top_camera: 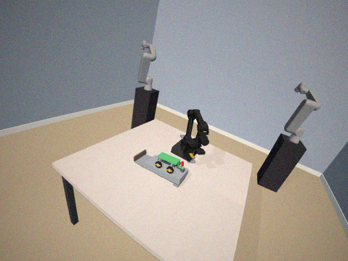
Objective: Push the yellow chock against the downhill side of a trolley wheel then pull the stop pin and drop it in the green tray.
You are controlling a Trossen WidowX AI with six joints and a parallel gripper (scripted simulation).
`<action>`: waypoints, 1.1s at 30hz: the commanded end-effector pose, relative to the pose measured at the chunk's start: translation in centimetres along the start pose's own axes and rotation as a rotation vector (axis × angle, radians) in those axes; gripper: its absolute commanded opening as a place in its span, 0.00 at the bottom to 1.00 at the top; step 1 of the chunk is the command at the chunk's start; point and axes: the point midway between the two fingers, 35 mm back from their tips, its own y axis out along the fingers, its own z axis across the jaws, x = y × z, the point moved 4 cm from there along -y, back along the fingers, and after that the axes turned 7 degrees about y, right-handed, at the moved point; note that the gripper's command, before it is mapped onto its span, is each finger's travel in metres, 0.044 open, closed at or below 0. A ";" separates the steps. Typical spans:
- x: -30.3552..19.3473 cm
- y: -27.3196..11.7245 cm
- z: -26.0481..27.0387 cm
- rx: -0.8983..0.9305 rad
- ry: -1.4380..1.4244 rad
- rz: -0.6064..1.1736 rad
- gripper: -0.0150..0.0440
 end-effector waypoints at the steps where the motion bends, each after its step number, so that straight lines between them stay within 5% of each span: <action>1: 0.0 0.0 0.0 -0.002 0.128 0.002 0.25; 21: 0.0 0.0 0.0 -0.003 0.815 0.001 0.25; 33: 1.4 0.1 -0.6 -0.003 0.852 0.000 0.25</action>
